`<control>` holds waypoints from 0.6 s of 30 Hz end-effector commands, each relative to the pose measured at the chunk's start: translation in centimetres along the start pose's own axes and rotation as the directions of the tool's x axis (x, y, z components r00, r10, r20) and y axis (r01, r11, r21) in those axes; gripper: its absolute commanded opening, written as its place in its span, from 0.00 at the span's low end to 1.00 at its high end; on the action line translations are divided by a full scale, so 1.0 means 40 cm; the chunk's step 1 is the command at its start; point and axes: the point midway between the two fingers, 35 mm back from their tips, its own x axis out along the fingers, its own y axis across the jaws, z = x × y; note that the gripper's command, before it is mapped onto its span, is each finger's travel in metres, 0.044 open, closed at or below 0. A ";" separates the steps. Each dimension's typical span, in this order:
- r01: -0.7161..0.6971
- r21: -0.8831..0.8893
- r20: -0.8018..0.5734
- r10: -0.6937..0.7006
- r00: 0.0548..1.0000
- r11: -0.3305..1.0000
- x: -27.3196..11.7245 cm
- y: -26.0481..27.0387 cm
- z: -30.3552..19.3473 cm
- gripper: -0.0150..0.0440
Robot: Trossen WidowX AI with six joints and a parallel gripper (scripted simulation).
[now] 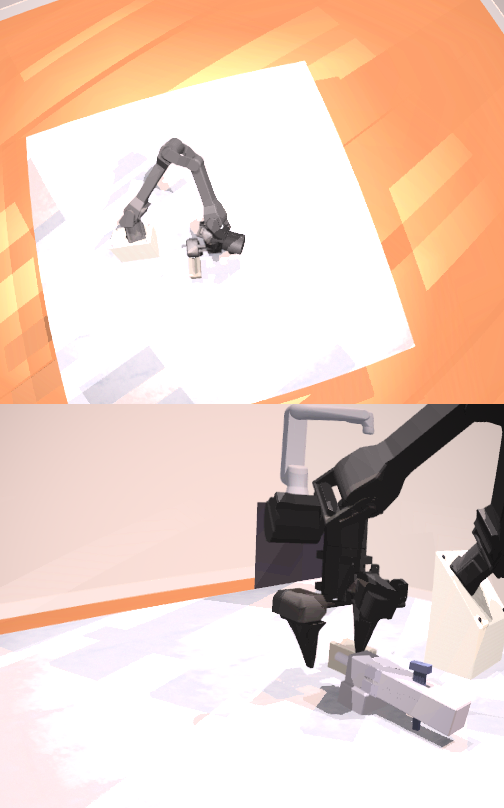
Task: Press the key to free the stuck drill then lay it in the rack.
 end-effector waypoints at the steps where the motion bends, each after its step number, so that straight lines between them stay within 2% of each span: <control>1: -0.003 0.008 0.008 0.002 1.000 1.000 0.019 0.005 0.007 1.00; 17: -0.004 0.008 0.012 0.004 1.000 1.000 0.071 0.009 0.025 1.00; 18: -0.003 0.000 0.005 0.003 1.000 1.000 0.064 0.004 0.021 0.96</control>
